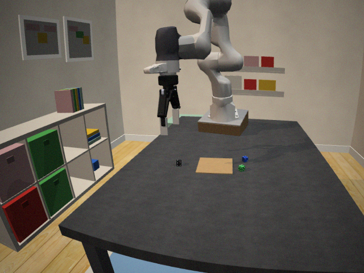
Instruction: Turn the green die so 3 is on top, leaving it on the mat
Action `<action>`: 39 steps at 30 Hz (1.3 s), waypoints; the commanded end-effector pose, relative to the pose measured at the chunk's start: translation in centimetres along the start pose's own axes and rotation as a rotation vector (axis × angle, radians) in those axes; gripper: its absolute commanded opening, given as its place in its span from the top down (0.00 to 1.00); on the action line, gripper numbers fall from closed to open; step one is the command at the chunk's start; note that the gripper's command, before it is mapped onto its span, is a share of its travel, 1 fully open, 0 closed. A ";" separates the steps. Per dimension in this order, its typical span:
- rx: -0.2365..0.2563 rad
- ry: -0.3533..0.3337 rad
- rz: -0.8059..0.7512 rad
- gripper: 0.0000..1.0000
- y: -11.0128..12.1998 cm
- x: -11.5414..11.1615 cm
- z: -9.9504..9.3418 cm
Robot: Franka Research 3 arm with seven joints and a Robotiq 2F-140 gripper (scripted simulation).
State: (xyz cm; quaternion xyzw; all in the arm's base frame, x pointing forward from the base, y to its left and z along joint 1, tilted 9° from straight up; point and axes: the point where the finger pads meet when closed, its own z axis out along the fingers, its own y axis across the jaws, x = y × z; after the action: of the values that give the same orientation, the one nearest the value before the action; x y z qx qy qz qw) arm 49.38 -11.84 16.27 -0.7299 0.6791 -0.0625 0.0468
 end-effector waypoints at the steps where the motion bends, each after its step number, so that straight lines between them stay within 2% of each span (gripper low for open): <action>1: 0.000 0.002 0.005 0.00 0.0 0.0 0.4; 4: 0.000 0.002 0.005 0.00 0.0 0.1 1.6; 8: 0.000 0.002 0.005 0.00 0.0 0.1 4.3; 10: 0.000 0.002 0.005 0.00 0.0 0.1 4.3; 15: 0.000 0.002 0.005 0.00 -0.1 0.2 7.7; 19: 0.000 0.002 0.005 0.00 -0.1 0.2 9.2; 39: 0.000 0.002 0.005 0.00 -0.1 0.2 9.5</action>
State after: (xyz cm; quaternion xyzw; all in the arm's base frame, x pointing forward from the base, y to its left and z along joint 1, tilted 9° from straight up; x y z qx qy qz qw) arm 50.80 -12.14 6.83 -0.7257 0.6838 -0.0617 0.0451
